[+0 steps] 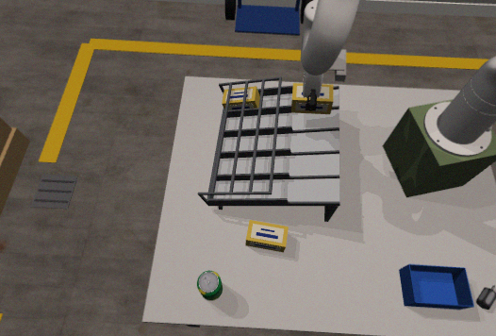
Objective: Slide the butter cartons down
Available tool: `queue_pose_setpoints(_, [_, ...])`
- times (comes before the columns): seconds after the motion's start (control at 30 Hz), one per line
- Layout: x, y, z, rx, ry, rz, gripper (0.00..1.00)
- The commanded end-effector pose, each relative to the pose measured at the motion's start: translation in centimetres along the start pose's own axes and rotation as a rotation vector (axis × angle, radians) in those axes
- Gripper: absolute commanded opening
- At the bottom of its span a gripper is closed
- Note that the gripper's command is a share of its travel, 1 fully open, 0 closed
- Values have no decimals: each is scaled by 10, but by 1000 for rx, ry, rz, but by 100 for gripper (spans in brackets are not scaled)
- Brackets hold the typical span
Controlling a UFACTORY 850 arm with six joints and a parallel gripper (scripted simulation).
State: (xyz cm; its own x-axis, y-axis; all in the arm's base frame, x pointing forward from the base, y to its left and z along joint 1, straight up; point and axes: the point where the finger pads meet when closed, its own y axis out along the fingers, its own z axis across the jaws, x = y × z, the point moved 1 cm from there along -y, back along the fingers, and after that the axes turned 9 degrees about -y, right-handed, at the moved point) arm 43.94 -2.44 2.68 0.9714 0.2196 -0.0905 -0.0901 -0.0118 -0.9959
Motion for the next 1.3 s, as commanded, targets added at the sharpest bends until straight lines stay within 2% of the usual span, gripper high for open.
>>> queue_pose_setpoints(0.0, [1,0,0,14,-1,98,0])
queue_pose_setpoints(0.53, [1,0,0,14,-1,98,0])
queue_pose_setpoints(0.57, [2,0,0,30,0,195,0])
queue_pose_setpoints(1.1, [2,0,0,30,0,195,0])
queue_pose_setpoints(1.13, [-4,29,1,29,0,193,0])
queue_pose_setpoints(1.27, [-4,29,1,29,0,193,0])
